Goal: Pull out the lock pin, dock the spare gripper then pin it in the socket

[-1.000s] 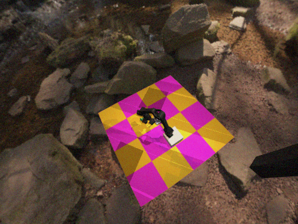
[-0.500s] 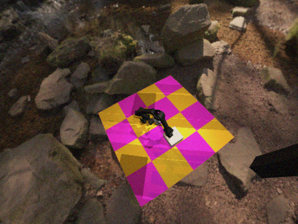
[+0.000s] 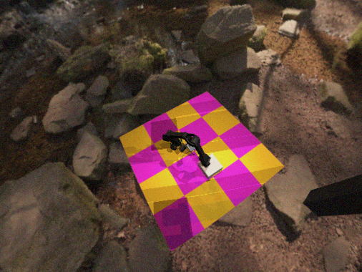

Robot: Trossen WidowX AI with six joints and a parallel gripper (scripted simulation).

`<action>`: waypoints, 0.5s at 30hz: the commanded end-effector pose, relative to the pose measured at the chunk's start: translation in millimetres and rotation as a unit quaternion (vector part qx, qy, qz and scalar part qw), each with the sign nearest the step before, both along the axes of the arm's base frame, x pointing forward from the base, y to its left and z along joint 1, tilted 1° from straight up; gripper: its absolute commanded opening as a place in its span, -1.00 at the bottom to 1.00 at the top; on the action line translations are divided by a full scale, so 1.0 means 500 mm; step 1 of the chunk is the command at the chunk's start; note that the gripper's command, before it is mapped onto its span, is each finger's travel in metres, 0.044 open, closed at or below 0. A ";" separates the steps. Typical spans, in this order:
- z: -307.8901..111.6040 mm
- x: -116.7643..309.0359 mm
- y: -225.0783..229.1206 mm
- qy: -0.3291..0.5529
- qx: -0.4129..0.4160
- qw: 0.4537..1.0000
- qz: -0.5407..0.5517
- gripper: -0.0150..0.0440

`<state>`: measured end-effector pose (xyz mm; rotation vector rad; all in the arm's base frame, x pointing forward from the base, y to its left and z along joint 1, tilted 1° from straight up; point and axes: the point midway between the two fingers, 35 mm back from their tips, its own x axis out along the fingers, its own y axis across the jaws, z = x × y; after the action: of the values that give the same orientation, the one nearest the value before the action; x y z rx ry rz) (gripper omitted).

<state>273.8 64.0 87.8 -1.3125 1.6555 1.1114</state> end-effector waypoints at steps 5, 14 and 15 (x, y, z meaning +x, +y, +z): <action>-0.001 -0.001 -0.001 0.001 0.000 1.000 0.001 1.00; -0.001 -0.001 -0.001 0.001 0.000 1.000 0.001 1.00; -0.001 -0.001 -0.001 0.001 0.000 1.000 0.001 1.00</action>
<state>273.5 63.8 87.5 -1.3128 1.6565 1.1118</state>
